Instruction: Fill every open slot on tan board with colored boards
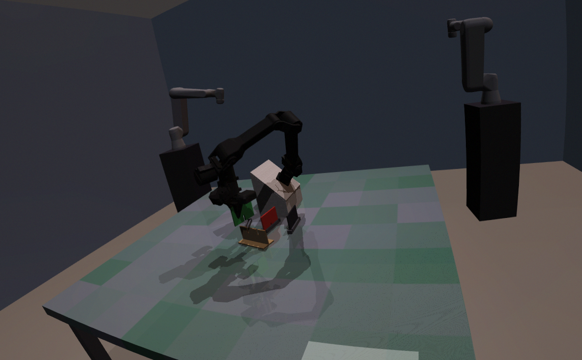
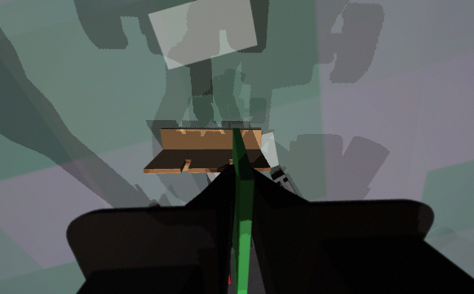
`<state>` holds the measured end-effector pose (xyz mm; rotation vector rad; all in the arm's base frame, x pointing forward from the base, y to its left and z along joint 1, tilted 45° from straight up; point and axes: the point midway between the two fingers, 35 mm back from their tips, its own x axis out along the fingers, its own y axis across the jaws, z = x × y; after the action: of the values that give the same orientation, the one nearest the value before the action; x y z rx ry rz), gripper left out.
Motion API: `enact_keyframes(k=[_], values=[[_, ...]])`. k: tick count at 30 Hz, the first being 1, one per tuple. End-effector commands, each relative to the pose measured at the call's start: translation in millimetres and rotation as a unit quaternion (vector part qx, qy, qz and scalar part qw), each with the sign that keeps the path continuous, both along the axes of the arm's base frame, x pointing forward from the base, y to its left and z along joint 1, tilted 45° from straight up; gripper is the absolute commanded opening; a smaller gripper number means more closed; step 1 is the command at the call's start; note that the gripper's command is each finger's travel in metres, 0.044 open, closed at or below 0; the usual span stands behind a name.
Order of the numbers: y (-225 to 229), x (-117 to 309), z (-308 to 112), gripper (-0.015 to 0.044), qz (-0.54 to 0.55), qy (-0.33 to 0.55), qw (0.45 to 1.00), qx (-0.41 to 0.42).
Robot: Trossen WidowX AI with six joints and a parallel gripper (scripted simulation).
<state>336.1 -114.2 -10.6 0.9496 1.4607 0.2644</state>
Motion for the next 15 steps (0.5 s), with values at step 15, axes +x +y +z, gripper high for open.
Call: enact_keyframes(k=[15], values=[[14.1, 1.3, -13.7, 0.0, -0.003, 0.004, 1.0, 0.005]])
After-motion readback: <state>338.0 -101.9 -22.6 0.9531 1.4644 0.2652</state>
